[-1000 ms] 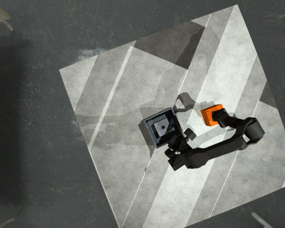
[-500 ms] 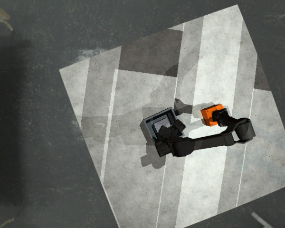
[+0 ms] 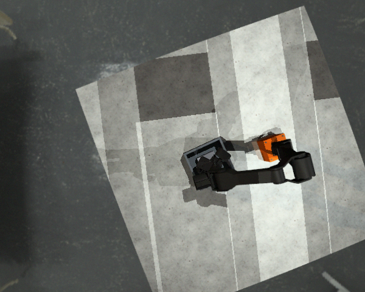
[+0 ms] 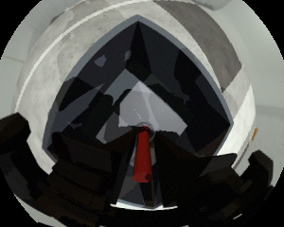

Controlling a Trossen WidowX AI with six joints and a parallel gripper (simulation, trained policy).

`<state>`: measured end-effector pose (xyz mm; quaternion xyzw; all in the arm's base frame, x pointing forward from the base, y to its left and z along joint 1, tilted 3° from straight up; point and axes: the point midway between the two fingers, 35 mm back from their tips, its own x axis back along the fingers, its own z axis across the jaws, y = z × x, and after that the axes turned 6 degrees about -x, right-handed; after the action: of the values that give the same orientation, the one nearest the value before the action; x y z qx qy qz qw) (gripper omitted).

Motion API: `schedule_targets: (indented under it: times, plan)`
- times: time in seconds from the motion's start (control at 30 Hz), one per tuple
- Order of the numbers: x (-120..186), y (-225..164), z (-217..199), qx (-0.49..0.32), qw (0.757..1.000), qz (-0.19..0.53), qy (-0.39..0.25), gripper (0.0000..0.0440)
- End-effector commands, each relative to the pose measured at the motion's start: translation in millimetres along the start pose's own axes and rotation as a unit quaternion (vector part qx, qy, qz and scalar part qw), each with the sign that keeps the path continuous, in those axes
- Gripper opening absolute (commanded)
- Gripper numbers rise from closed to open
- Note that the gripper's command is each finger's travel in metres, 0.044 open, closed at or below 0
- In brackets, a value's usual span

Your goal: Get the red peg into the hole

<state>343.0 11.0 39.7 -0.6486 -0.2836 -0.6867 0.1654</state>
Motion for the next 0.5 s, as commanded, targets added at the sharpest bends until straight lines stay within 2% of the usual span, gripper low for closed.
schedule_targets:
  times: [0.0,0.13,0.47]
  plan:
    - [-8,2,-1,0.01,1.0,0.01,-0.005,0.0142]
    - [-4,12,4,0.021,1.0,0.01,0.002,0.0163]
    - [9,34,30,0.011,0.999,0.038,0.022,0.0423]
